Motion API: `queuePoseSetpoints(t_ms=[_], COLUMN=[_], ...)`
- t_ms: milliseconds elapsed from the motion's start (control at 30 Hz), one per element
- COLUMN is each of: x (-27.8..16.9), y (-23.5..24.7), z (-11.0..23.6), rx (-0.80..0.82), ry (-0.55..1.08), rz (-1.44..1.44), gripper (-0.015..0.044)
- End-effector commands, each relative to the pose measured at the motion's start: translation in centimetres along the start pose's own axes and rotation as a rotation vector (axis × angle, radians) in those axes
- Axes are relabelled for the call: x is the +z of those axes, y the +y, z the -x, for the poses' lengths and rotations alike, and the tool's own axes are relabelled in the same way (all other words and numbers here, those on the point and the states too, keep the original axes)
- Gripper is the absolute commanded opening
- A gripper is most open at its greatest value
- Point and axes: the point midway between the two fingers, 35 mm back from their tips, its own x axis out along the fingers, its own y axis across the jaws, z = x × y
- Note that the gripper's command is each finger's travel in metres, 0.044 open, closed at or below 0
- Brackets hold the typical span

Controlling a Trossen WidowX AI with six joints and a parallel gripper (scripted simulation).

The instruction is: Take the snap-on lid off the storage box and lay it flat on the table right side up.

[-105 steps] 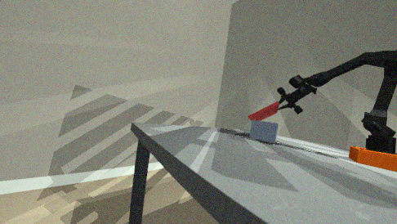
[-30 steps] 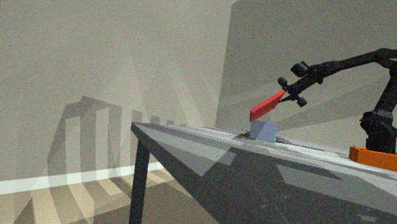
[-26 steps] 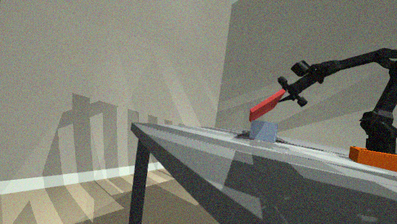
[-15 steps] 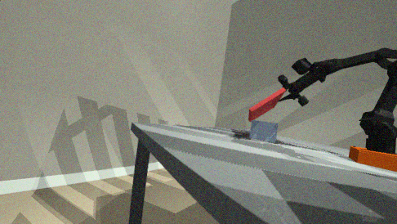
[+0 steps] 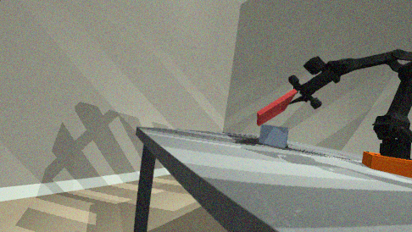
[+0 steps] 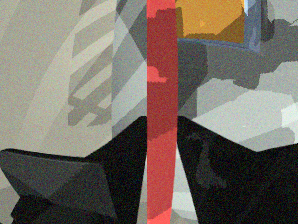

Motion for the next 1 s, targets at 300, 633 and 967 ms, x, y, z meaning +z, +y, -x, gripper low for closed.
queuePoseSetpoints(t_ms=[300, 633, 967], x=[-2.6, -4.6, -6.6], y=[0.2, 0.2, 0.2], z=[0.2, 0.3, 0.3], rx=[0.007, 0.007, 0.007], ry=[0.002, 0.003, 0.004], rz=[-0.010, -0.012, -0.014], gripper=[0.0000, 0.0000, 0.0000])
